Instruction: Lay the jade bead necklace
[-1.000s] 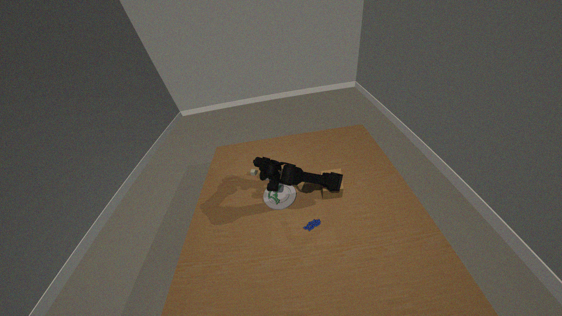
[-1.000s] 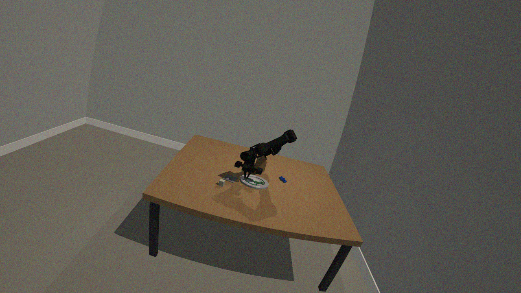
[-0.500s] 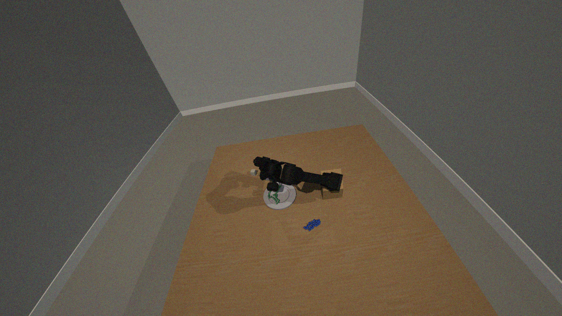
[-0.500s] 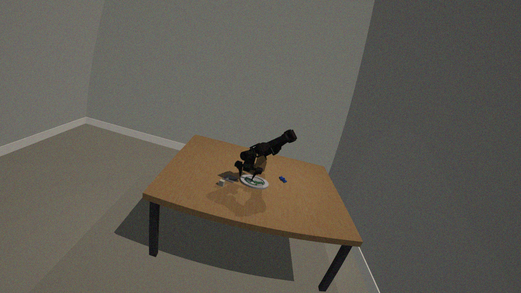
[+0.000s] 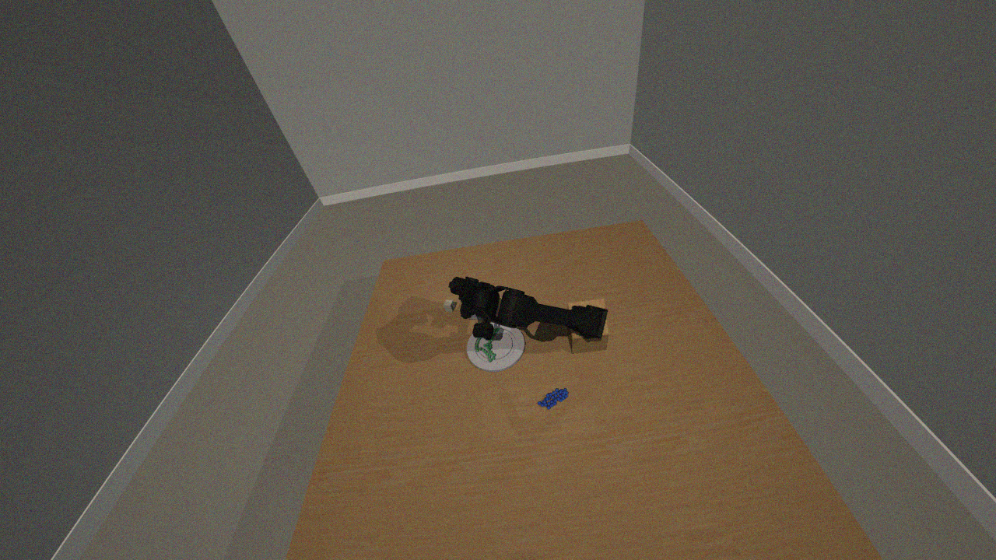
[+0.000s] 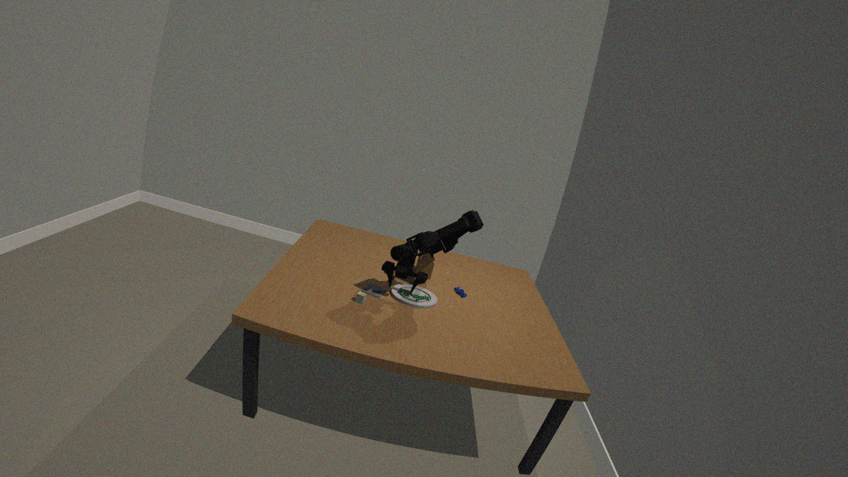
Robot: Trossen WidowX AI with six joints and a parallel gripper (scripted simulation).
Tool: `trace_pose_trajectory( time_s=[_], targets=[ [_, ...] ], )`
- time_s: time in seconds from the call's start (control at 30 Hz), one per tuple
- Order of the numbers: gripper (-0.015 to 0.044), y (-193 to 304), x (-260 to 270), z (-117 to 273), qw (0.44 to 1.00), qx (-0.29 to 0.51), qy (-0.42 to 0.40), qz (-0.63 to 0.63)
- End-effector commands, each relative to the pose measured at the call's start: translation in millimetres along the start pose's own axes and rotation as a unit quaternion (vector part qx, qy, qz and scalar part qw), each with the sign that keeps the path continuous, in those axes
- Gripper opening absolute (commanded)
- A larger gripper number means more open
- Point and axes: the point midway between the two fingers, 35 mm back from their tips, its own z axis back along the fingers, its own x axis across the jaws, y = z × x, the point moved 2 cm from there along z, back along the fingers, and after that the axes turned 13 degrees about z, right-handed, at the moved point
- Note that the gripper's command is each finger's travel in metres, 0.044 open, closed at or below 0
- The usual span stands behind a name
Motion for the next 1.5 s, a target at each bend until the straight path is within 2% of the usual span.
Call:
trace_pose_trajectory(
  time_s=[0.0,0.5,0.67,0.97,1.23,1.27,1.47],
  targets=[
    [0.044,-1,1,1,1.0,-0.001,0.001,0.003],
    [0.044,-1,1,1,1.0,-0.001,0.001,0.003],
    [0.0309,-15,20,11,1.0,-0.001,0.001,-0.005],
    [0.0249,-42,74,33,1.0,-0.001,-0.001,-0.026],
    [0.0195,-43,76,19,1.0,-0.001,-0.001,-0.026],
    [0.0208,-43,74,27,1.0,-0.001,0.001,-0.024],
    [0.0168,-43,74,21,1.0,-0.001,0.001,-0.024]
  ],
)
